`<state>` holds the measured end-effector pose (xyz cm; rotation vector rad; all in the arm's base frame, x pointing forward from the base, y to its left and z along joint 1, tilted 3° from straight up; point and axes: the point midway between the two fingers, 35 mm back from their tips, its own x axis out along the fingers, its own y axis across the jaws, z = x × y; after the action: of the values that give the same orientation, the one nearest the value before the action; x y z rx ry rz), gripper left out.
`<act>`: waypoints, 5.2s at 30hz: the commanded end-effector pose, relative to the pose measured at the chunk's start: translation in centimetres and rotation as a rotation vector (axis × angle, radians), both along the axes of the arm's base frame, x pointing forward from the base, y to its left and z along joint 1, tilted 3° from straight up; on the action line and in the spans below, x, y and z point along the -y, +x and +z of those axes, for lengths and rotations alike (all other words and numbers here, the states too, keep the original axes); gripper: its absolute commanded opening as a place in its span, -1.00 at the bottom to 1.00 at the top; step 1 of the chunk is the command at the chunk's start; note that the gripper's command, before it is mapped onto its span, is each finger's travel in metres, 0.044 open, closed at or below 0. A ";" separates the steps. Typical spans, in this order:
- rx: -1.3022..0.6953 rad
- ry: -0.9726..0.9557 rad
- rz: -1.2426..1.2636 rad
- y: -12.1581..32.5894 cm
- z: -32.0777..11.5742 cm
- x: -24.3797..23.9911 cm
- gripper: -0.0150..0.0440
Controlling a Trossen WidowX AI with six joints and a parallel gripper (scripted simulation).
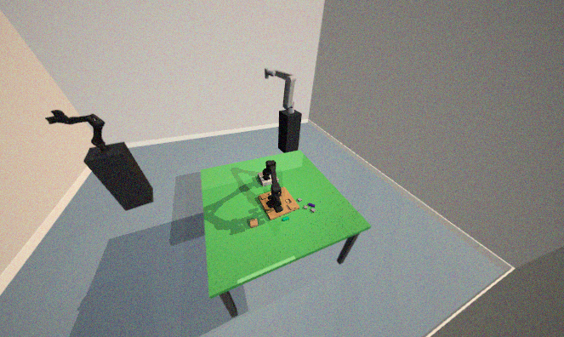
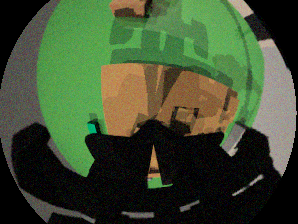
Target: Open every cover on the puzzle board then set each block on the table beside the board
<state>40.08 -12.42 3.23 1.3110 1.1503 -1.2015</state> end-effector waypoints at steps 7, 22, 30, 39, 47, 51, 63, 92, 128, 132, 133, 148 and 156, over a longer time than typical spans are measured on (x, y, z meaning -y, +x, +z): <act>0.000 0.001 -0.004 0.8 0.0 -0.7 -0.49; 0.001 0.002 -0.003 1.9 0.2 -2.1 -0.49; 0.001 0.002 -0.003 2.0 1.1 -2.1 -0.49; 0.001 0.002 -0.003 2.0 2.3 -2.1 -0.49; 0.001 0.002 -0.003 2.0 3.3 -2.1 -0.49; 0.001 0.002 -0.003 2.0 3.9 -2.2 -0.49; -0.005 0.004 0.013 1.7 4.7 -2.2 -0.49; 0.047 -0.104 1.956 -13.2 6.2 -4.5 -0.49; 0.152 -0.231 4.250 -19.3 4.6 -5.9 -0.49; 0.152 -0.231 4.250 -19.3 4.6 -5.9 -0.49; 0.152 -0.231 4.250 -19.3 4.6 -5.9 -0.49; 0.152 -0.231 4.250 -19.1 3.1 -5.9 -0.49; 0.152 -0.230 4.250 -19.2 -0.4 -5.8 -0.49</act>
<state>20.98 -6.56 3.98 2.5130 -0.6130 -2.4223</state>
